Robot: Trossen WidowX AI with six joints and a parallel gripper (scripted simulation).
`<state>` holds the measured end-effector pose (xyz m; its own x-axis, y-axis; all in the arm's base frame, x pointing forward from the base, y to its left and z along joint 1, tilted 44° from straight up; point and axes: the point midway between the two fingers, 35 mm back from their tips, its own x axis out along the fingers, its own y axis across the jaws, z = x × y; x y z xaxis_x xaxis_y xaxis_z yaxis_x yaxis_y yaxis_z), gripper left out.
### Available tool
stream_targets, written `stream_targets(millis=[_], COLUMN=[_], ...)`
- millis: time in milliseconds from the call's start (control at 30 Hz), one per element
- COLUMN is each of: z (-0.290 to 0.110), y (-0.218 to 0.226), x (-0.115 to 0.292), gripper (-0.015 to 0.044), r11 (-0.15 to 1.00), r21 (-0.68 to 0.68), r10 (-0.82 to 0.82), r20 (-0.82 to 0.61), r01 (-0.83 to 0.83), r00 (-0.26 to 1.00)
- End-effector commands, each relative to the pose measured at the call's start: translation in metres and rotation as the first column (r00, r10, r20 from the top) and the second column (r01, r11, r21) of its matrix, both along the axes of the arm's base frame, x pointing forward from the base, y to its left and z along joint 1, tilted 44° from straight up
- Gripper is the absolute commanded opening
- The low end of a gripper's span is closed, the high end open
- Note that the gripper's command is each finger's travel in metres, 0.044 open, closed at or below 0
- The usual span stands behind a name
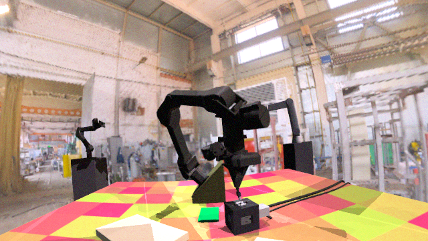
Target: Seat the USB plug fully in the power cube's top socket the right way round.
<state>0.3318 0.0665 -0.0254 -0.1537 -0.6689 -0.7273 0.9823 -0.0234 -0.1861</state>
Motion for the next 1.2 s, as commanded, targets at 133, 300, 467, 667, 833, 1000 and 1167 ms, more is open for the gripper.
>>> stream_targets(millis=[133, 300, 467, 667, 833, 1000, 1167], z=[0.0047, 0.0071, 0.0073, 0.0066, 0.0064, 0.0064, 0.0064], y=[0.0056, 0.0078, 0.0075, 0.0062, 0.0059, 0.0059, 0.0058], x=[0.0011, 0.0016, 0.0017, 0.0015, 0.0014, 0.0014, 0.0014], gripper=[0.0, 0.0, 0.0, 0.0, 0.0, 0.0, 0.0], r11=[1.0, 1.0, 1.0, 0.997, 0.983, 0.96, 0.929], r21=[0.004, 0.004, 0.004, 0.021, 0.053, 0.092, 0.137], r10=[-0.004, -0.004, 0.001, 0.079, 0.183, 0.278, 0.369], r20=[0.005, 0.005, 0.0, -0.07, -0.16, -0.239, -0.311], r01=[0.004, 0.004, -0.001, -0.078, -0.176, -0.263, -0.343], r00=[1.0, 1.0, 1.0, 0.994, 0.97, 0.931, 0.876])
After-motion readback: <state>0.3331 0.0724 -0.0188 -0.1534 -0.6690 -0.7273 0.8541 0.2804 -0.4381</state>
